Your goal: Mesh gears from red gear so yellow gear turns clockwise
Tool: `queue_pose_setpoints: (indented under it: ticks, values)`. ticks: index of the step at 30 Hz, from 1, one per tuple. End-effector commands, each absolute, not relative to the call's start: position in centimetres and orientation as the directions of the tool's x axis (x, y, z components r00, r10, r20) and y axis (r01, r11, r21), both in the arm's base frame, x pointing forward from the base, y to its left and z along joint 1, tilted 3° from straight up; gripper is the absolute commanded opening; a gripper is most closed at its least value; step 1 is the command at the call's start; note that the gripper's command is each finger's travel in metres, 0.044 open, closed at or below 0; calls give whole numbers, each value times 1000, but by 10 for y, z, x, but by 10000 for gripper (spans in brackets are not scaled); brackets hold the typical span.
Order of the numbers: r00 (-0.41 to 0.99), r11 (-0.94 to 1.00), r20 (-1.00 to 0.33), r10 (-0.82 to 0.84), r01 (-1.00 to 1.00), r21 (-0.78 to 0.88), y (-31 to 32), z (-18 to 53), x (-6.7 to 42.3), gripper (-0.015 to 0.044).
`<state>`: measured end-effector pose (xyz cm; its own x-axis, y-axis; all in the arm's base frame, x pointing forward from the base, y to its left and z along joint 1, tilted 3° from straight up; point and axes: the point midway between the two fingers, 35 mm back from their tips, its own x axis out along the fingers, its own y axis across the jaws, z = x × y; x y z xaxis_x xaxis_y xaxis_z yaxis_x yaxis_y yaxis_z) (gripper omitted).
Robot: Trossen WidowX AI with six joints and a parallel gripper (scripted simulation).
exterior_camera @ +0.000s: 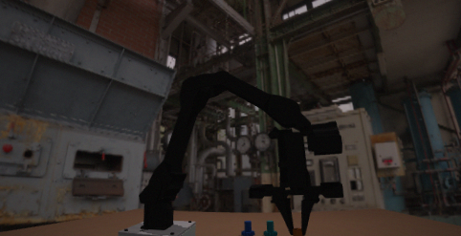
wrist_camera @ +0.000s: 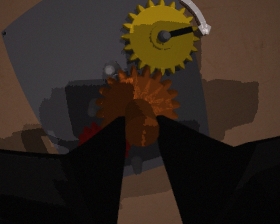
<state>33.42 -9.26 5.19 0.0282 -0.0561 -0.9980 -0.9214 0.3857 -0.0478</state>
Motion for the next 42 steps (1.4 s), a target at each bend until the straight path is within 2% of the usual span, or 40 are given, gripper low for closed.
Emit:
queue_pose_setpoints:
  ticks: [1, 11, 30, 42]
  values:
    - [21, 450, -998, -57, -892, -44, -93, 43, 332, 0]
    - [21, 508, -998, -57, -860, -47, -94, 42, 332, 0]
    - [21, 245, -998, -57, -969, -34, -94, 38, 332, 0]
    - [21, 356, -998, -57, -934, -40, -93, 36, 333, 0]
